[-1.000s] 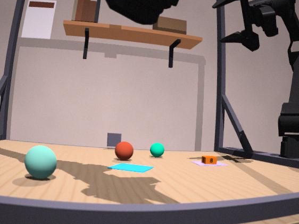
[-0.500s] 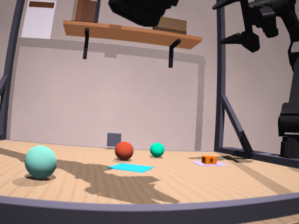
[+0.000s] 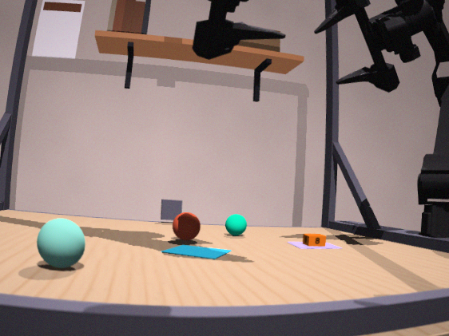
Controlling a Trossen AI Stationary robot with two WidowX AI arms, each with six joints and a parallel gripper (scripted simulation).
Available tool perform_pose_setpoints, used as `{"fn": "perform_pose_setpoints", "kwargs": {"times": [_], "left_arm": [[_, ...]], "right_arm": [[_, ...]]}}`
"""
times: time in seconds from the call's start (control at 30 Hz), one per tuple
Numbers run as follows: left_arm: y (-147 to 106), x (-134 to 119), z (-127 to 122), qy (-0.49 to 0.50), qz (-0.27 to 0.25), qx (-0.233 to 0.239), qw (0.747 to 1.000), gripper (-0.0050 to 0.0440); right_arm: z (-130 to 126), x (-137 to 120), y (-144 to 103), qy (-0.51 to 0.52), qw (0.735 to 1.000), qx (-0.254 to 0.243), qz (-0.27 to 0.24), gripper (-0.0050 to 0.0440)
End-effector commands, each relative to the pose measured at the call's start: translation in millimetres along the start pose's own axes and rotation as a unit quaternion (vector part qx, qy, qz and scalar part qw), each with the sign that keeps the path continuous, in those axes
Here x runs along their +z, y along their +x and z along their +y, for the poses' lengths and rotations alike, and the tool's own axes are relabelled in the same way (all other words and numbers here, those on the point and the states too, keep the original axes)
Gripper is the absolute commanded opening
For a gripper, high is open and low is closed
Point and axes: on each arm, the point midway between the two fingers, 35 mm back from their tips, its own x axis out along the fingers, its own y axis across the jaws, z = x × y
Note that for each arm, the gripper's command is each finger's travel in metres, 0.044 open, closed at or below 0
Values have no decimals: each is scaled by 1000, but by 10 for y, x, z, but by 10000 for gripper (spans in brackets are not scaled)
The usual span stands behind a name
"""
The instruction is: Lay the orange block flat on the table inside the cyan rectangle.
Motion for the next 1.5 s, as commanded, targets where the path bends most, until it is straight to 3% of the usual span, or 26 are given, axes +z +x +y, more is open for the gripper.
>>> {"fn": "perform_pose_setpoints", "kwargs": {"times": [0.0,0.3,0.37,0.53,0.7,0.87,0.93,1.13,1.33,1.43,1.47], "left_arm": [[55,2,98,42,12,22,999,440],[186,7,375,187,34,82,978,440],[186,7,375,187,34,82,978,440],[299,-9,605,304,55,129,942,440],[437,-38,879,437,80,182,877,440],[560,-80,1137,551,100,224,798,440],[560,-80,1137,551,100,224,798,440],[720,-123,1448,662,121,272,687,440],[824,-162,1673,731,134,299,599,440],[862,-175,1759,751,137,307,568,440],[862,-175,1759,751,137,307,568,440]], "right_arm": [[159,363,-358,73,995,43,-53,440],[717,887,-1071,228,950,188,-102,440],[717,887,-1071,228,950,188,-102,440],[952,1046,-1439,291,916,258,-102,440],[1075,1112,-1652,323,893,297,-96,440],[1142,1112,-1630,325,891,305,-88,440],[1142,1112,-1630,325,891,305,-88,440],[1095,1136,-1638,327,891,301,-93,440],[1083,1136,-1635,326,892,299,-94,440],[1083,1136,-1635,326,892,299,-94,440],[1083,1136,-1635,326,892,299,-94,440]]}}
